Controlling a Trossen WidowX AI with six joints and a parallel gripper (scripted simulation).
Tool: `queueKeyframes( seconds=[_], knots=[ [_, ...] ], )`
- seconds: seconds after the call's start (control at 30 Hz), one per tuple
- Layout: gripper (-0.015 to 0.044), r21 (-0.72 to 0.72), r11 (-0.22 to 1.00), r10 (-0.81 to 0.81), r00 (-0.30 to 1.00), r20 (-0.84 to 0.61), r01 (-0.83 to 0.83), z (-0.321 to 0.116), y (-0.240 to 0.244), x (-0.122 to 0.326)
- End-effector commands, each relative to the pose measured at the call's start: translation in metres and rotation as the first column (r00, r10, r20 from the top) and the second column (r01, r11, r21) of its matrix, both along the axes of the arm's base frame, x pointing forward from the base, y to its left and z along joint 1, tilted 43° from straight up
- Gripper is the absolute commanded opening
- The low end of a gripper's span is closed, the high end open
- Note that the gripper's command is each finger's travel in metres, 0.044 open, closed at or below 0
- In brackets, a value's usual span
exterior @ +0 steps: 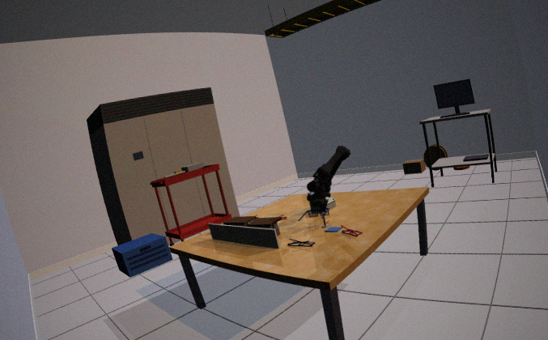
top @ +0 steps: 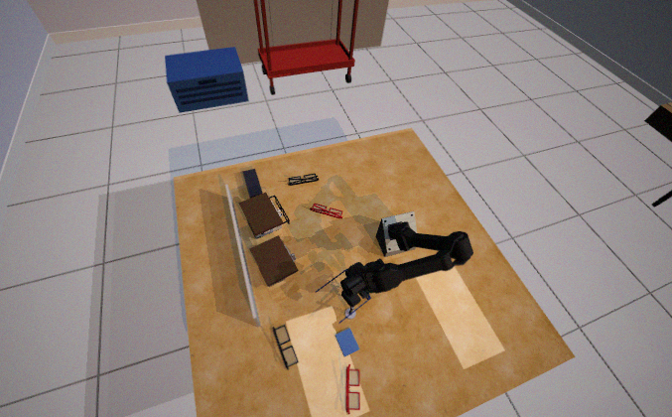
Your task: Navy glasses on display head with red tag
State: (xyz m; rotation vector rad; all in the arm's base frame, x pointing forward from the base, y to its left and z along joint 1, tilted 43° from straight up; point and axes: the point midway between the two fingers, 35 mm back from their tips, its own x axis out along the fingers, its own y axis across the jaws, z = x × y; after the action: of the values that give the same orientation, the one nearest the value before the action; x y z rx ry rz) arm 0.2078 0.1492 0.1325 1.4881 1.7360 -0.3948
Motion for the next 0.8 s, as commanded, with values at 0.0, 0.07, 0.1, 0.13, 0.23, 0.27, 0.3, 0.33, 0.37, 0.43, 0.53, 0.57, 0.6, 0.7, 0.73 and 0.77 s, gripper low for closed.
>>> queueKeyframes(
  seconds=[0.0, 0.07, 0.1, 0.13, 0.23, 0.27, 0.3, 0.33, 0.37, 0.43, 0.53, 0.57, 0.6, 0.7, 0.73, 0.77],
  knots=[
    [0.0000, -0.003, 1.000, -0.002, 1.000, 0.001, 0.002, 0.006, -0.004, 0.001],
    [0.0000, -0.005, 1.000, -0.002, 1.000, 0.001, 0.002, 0.012, -0.009, 0.001],
    [0.0000, -0.005, 1.000, -0.002, 1.000, 0.001, 0.002, 0.016, -0.012, 0.001],
    [0.0000, -0.006, 1.000, -0.002, 1.000, 0.001, 0.002, 0.020, -0.016, 0.001],
    [0.0000, -0.006, 1.000, -0.002, 1.000, 0.000, 0.002, 0.032, -0.025, 0.000],
    [0.0000, -0.006, 1.000, -0.002, 1.000, 0.000, 0.002, 0.036, -0.028, -0.001],
    [0.0000, -0.005, 1.000, -0.002, 1.000, 0.000, 0.002, 0.040, -0.031, -0.001],
    [0.0000, -0.004, 1.000, -0.003, 1.000, 0.000, 0.003, 0.044, -0.034, -0.002],
    [0.0000, -0.004, 1.000, -0.003, 1.000, 0.000, 0.003, 0.046, -0.035, -0.002],
    [0.0000, -0.004, 1.000, -0.003, 1.000, 0.000, 0.003, 0.046, -0.036, -0.003],
    [0.0000, -0.006, 1.000, 0.013, 1.000, 0.015, -0.013, 0.044, -0.038, 0.000],
    [0.0000, -0.008, 1.000, 0.023, 0.999, 0.024, -0.023, 0.043, -0.039, 0.001],
    [0.0000, -0.010, 0.999, 0.035, 0.999, 0.036, -0.035, 0.041, -0.041, 0.003],
    [0.0000, -0.019, 0.997, 0.082, 0.993, 0.080, -0.081, 0.035, -0.048, 0.010],
    [0.0000, -0.022, 0.995, 0.098, 0.991, 0.094, -0.096, 0.033, -0.050, 0.012],
    [0.0000, -0.026, 0.993, 0.114, 0.988, 0.109, -0.112, 0.031, -0.052, 0.014]
  ],
)
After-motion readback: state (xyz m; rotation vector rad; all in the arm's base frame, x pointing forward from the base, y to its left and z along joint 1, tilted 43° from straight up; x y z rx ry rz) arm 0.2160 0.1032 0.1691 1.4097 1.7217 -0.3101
